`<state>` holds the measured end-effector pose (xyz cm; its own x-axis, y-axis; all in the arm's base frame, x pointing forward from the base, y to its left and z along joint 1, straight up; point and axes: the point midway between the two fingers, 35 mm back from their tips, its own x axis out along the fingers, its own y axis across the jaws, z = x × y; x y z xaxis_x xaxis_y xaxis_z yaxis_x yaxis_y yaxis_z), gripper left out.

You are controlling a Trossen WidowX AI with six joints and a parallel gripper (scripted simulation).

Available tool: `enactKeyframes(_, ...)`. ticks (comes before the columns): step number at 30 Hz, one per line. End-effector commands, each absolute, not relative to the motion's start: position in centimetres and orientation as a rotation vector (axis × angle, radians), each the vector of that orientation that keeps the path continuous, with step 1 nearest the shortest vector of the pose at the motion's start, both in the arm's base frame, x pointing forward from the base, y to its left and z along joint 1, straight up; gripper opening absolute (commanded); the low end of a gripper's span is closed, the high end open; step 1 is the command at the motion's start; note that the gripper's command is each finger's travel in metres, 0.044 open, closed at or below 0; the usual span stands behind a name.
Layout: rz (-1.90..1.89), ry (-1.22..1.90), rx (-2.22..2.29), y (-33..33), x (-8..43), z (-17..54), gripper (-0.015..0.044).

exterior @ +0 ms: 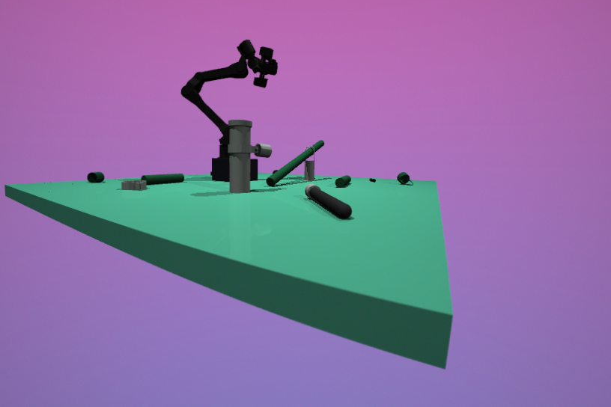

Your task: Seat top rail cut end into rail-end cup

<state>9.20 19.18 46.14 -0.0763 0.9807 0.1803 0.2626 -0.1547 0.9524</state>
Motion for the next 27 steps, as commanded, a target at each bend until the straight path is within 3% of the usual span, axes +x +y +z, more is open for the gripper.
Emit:
enactKeyframes(1,1.084,1.030,1.517,18.5,17.0,43.9,0.0440)
enactKeyframes(15,0.565,0.634,1.262,12.4,28.0,36.3,0.0440)
enactKeyframes(27,0.102,0.620,0.810,3.5,31.9,27.5,0.0440)
